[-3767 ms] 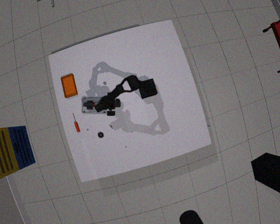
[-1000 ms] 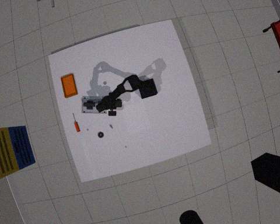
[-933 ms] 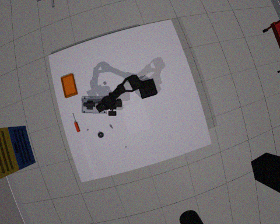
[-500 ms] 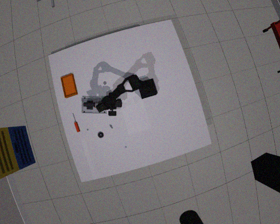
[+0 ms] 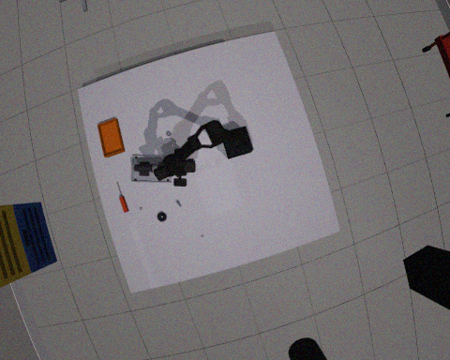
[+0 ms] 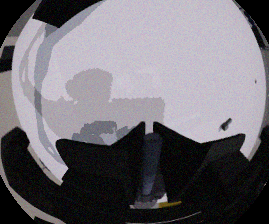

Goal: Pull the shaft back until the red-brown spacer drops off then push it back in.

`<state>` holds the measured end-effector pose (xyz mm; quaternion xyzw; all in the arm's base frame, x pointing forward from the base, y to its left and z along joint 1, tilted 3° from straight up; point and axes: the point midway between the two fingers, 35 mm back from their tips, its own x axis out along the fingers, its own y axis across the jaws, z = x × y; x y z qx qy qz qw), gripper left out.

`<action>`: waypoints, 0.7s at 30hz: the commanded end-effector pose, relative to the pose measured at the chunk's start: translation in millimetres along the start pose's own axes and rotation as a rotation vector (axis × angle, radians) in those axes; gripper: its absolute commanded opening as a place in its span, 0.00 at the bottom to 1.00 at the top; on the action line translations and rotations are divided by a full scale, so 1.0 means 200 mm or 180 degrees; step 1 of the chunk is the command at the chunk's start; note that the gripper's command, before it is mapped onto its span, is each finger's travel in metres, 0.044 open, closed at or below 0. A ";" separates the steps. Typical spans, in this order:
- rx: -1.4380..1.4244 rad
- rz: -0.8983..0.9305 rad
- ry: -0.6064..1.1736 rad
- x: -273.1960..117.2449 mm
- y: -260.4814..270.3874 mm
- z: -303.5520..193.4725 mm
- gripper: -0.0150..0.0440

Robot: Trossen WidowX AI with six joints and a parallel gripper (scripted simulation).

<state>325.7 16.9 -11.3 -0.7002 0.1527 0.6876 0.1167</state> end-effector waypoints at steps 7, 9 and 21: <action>0.0005 -0.0007 0.0007 0.00 0.00 -0.03 0.25; 0.0005 -0.0007 0.0007 0.00 0.00 -0.03 0.25; 0.0005 -0.0007 0.0008 0.00 0.00 -0.06 0.25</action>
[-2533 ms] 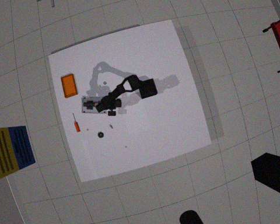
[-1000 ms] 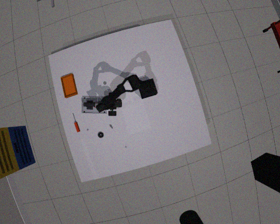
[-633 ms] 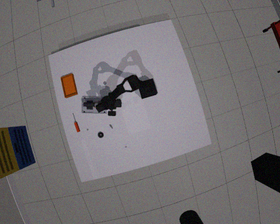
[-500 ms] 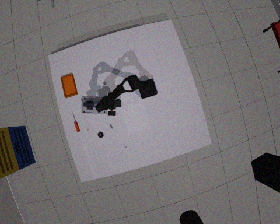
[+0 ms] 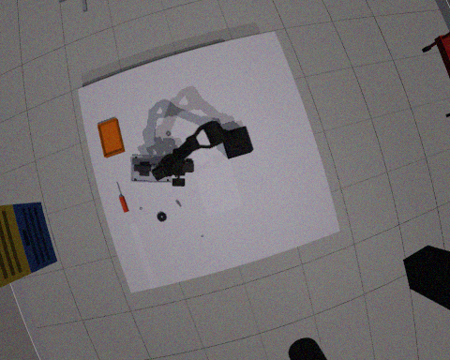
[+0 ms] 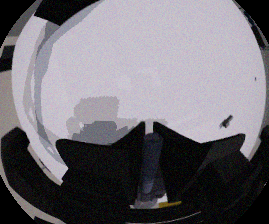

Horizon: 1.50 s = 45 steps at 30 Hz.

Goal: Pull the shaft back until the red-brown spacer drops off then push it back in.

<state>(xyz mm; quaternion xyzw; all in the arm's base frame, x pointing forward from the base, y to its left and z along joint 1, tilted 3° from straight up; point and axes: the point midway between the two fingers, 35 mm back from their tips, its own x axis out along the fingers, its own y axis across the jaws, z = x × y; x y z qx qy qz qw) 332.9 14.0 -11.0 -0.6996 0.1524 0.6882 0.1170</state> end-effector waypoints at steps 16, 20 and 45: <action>0.0005 -0.0005 0.0016 0.00 0.00 -0.05 0.25; 0.0005 -0.0005 0.0016 0.00 0.00 -0.06 0.25; 0.0005 -0.0005 0.0019 -0.01 0.00 -0.11 0.25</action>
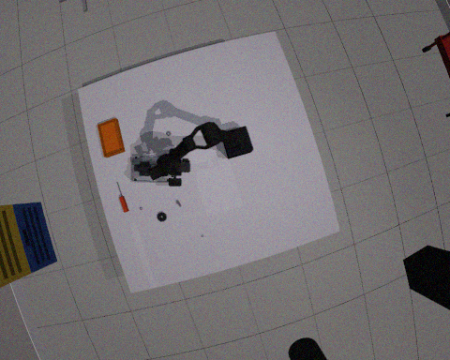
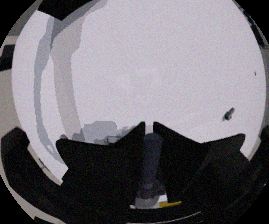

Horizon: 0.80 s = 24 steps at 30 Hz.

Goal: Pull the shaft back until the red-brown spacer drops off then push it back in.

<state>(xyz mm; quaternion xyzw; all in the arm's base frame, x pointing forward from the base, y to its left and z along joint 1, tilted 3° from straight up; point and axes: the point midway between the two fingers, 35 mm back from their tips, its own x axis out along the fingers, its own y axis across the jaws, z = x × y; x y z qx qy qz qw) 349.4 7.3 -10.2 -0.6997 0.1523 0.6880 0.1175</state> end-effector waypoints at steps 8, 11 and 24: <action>0.0003 -0.0003 0.0019 0.00 0.00 -0.03 0.25; 0.0003 -0.0003 0.0019 0.00 0.00 -0.04 0.25; 0.0003 -0.0003 0.0020 -0.01 0.00 -0.07 0.25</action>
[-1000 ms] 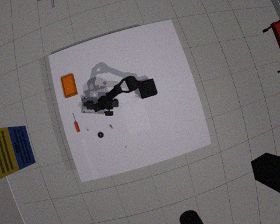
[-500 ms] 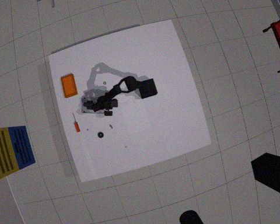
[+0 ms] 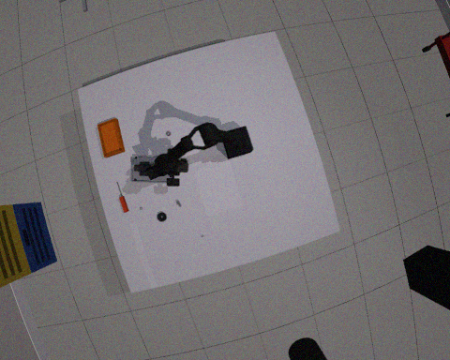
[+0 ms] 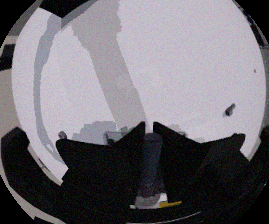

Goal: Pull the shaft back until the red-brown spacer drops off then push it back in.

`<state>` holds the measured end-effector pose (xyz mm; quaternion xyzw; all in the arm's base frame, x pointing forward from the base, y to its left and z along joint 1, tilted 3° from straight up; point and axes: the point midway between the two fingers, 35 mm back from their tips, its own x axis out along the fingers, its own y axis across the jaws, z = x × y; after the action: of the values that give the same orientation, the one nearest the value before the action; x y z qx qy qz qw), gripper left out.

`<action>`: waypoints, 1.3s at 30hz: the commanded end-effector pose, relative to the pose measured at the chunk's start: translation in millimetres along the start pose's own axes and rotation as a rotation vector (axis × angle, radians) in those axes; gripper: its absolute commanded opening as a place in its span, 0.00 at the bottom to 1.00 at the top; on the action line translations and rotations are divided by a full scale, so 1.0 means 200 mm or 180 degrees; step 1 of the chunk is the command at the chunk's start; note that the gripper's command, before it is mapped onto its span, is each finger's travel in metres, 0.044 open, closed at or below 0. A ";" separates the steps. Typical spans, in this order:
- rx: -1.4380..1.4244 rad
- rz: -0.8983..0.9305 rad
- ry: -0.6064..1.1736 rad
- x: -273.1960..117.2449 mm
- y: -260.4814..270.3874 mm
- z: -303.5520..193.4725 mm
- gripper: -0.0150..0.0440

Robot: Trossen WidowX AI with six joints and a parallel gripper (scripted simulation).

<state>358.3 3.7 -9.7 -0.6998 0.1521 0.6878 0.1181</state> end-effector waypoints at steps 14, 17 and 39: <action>0.0001 0.0001 0.0021 0.00 0.00 -0.05 0.25; 0.0001 0.0001 0.0022 -0.01 0.00 -0.05 0.25; 0.0001 0.0001 0.0024 -0.01 0.00 -0.10 0.25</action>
<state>372.8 -2.1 -9.0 -0.7001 0.1520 0.6875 0.1186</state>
